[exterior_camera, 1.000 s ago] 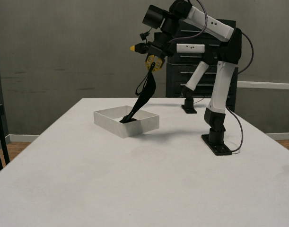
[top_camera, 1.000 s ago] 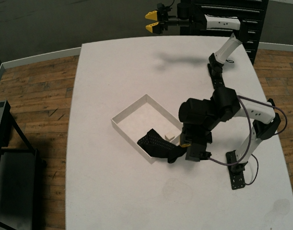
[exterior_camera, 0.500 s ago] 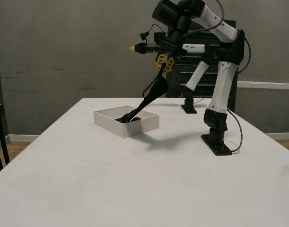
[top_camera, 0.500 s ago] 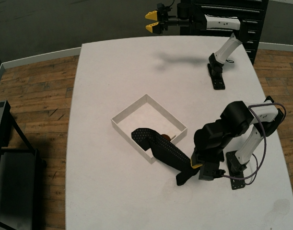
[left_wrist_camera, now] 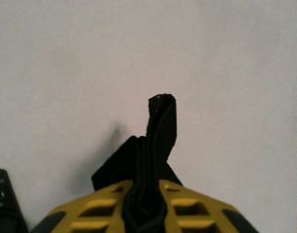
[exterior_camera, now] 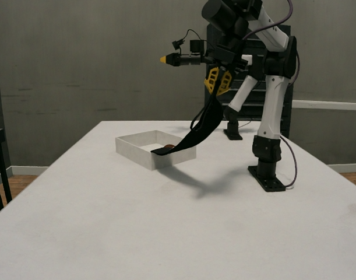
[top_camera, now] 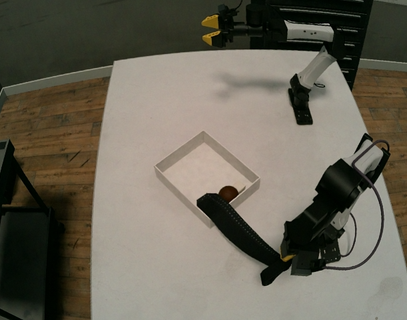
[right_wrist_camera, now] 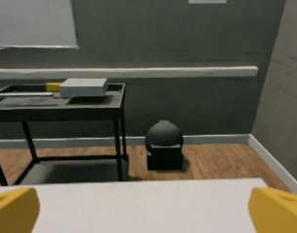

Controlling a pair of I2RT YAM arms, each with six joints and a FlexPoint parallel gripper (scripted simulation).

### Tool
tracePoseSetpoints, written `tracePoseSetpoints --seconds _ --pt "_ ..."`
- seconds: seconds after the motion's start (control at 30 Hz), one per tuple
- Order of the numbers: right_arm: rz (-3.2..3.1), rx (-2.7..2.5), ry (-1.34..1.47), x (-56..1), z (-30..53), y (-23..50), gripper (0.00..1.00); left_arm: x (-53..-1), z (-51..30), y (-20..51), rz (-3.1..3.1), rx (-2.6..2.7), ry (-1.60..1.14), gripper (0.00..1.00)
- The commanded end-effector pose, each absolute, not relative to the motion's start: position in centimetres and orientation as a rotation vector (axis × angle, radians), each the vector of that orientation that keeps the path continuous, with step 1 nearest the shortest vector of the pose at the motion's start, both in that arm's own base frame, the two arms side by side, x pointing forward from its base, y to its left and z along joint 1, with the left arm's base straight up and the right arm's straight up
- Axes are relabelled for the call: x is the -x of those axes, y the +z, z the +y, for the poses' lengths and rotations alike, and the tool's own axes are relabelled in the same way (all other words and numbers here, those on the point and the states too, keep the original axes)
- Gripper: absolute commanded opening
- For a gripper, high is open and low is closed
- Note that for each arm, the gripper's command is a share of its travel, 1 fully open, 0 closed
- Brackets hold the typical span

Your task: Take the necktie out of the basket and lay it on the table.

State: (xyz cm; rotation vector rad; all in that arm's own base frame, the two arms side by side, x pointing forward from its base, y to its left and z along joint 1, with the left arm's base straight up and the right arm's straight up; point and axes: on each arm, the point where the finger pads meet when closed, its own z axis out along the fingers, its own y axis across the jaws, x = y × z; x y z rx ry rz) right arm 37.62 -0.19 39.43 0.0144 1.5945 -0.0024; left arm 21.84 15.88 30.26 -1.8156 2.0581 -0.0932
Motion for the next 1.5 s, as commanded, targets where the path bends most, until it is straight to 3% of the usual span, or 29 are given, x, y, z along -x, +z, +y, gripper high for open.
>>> tracePoseSetpoints --seconds 0.0,0.83,1.47 --pt "1.592 -0.014 -0.002 -37.6 -0.2 39.5 1.00 -21.5 18.0 31.2 2.368 1.946 -0.023 0.07" --pt "1.592 -0.014 -0.002 -37.6 -0.2 39.5 1.00 -18.8 27.6 31.1 2.395 1.943 0.015 0.07" --pt "1.592 -0.014 -0.002 -37.6 -0.2 39.5 1.00 -18.2 29.5 31.0 2.402 1.937 0.023 0.07"
